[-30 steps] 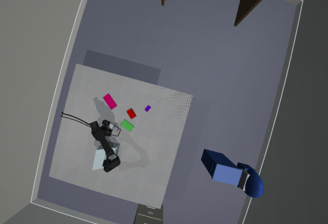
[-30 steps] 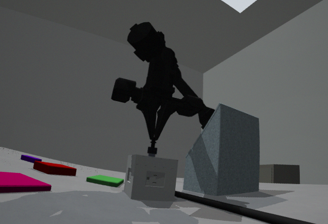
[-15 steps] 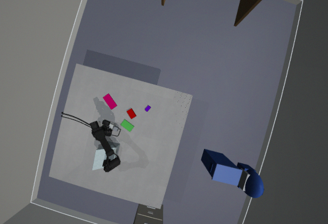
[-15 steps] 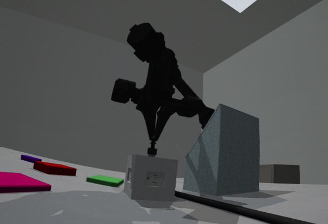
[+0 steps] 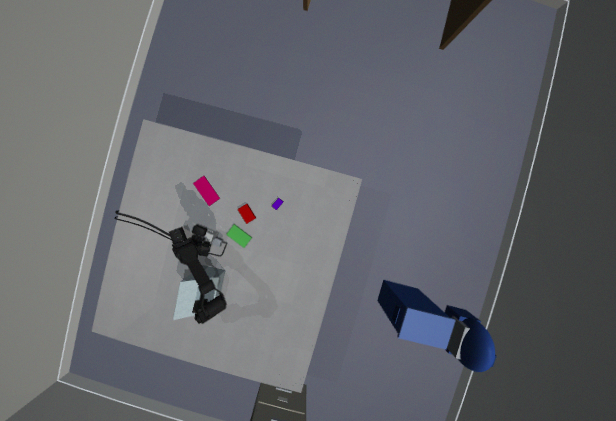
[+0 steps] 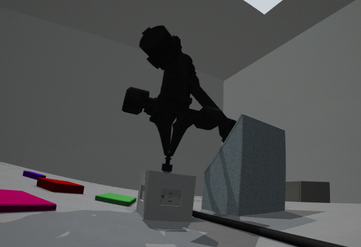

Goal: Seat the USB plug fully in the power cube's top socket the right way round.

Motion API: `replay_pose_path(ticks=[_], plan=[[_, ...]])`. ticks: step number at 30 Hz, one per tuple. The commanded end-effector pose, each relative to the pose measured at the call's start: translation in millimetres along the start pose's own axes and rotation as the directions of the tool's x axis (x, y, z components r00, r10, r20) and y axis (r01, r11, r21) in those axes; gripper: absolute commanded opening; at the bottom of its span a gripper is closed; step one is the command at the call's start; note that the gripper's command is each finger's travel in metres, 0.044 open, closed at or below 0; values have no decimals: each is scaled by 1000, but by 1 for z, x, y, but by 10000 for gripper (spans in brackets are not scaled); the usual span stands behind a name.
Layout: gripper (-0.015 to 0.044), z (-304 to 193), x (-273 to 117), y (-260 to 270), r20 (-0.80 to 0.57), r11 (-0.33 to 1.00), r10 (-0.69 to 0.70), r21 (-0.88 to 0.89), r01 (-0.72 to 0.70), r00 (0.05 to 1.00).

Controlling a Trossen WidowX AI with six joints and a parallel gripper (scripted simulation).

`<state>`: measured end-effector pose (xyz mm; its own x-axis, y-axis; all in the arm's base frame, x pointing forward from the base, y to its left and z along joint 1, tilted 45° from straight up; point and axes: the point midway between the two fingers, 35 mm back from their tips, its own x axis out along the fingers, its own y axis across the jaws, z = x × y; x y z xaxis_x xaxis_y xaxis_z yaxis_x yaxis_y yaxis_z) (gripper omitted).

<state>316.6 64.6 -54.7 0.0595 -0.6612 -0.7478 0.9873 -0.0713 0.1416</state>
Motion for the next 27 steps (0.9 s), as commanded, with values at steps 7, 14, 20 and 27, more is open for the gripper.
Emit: replay_pose_path(ticks=[7, 14, 20, 27], plan=[[0, 0, 3, -1, 4, 1000, -1, -6, 1, 1000], [0, 0, 4, -1, 4, 1000, -1, -6, 1, 1000], [0, 0, 5, -1, 4, 1000, -1, -6, 1, 1000], [0, 0, 5, -1, 4, 1000, -1, -6, 1, 1000]])
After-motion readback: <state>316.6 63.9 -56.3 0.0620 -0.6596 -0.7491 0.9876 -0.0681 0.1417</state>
